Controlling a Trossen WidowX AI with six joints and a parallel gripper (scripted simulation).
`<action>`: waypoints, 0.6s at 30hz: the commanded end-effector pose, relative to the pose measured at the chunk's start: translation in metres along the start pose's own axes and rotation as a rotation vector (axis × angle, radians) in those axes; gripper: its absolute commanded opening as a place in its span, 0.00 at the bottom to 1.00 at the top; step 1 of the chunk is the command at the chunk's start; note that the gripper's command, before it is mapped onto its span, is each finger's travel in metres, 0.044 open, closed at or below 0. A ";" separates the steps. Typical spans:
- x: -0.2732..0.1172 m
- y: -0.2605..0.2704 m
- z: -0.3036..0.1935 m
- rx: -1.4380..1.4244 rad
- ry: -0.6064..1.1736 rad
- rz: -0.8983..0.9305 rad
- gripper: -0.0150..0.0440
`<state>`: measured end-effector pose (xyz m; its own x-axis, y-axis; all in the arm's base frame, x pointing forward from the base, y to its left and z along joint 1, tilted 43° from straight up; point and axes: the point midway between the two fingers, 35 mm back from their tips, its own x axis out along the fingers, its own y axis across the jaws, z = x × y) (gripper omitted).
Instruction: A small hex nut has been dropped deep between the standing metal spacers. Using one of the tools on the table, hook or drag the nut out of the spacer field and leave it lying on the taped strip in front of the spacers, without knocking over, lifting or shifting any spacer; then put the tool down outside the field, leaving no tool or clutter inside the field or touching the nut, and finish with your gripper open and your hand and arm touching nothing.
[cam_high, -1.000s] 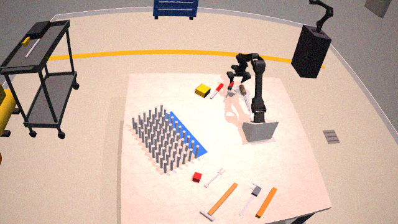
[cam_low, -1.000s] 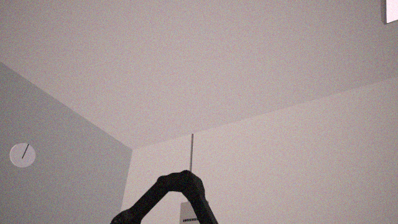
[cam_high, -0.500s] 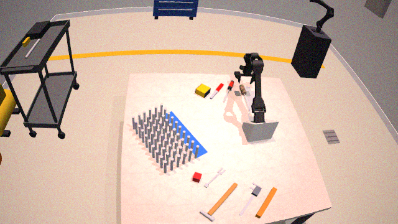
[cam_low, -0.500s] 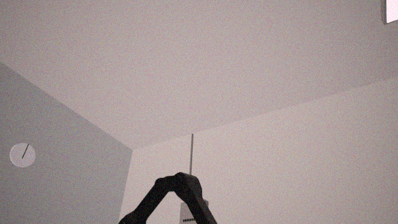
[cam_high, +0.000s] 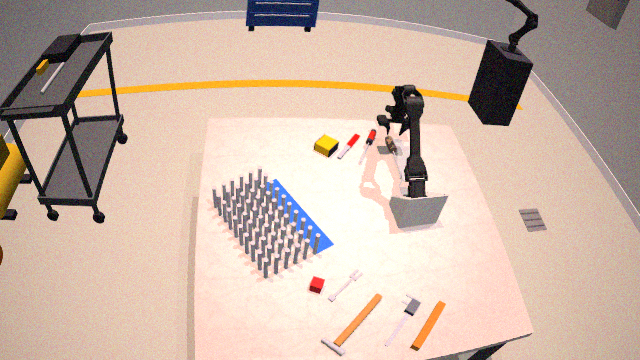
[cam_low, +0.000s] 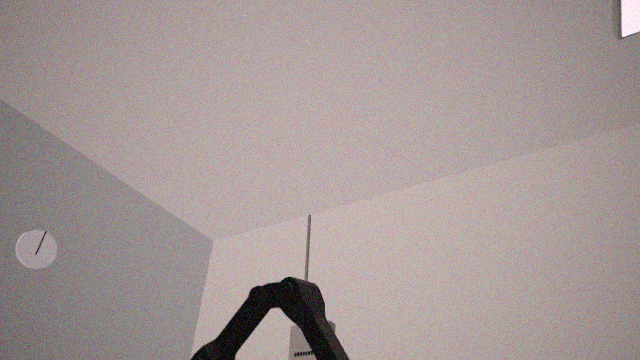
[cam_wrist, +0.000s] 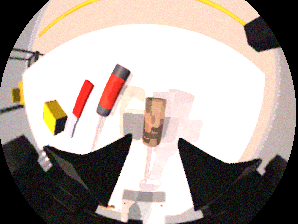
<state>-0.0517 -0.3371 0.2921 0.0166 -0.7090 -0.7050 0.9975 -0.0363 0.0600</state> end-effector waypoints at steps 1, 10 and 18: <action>0.001 0.001 -0.001 -0.003 0.005 0.006 0.73; 0.013 0.000 0.000 -0.003 0.005 0.006 0.73; 0.026 0.000 0.000 -0.003 0.005 0.006 0.73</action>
<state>-0.0506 -0.3518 0.2827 0.0238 -0.7173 -0.6963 0.9979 -0.0244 0.0592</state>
